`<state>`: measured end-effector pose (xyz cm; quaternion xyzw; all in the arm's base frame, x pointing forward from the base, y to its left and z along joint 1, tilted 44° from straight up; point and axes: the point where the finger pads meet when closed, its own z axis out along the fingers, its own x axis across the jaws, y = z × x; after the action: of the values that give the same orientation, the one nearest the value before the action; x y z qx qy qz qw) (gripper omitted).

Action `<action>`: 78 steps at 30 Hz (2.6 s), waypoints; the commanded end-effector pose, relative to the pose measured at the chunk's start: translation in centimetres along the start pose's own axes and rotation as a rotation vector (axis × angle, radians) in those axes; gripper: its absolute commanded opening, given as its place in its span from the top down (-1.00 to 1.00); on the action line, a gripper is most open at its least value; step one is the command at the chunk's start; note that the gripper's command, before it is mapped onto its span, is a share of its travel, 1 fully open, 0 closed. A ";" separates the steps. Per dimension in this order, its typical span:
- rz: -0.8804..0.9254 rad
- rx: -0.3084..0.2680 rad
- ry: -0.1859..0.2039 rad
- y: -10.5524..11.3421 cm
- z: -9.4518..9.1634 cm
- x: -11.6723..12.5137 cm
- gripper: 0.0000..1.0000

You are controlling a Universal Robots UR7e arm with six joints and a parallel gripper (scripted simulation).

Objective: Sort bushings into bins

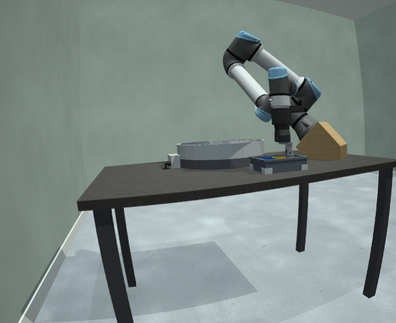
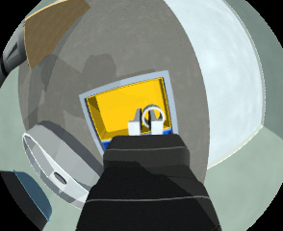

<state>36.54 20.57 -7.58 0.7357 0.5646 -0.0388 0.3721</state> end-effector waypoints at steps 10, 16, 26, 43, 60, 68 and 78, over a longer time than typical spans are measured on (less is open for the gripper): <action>0.000 -0.001 0.001 0.0 0.5 0.0 1.00; 0.000 -0.001 0.001 0.0 1.1 0.0 1.00; 0.000 -0.001 0.001 0.0 1.7 0.0 1.00; 0.000 -0.001 0.001 0.0 2.3 0.0 1.00; 0.000 -0.001 0.001 0.0 2.9 0.0 1.00; 0.000 -0.001 0.001 0.0 2.9 0.0 1.00; 0.000 -0.001 0.001 0.0 2.9 0.0 0.16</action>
<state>37.62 18.81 -9.73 0.7357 0.5646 -0.0388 0.3720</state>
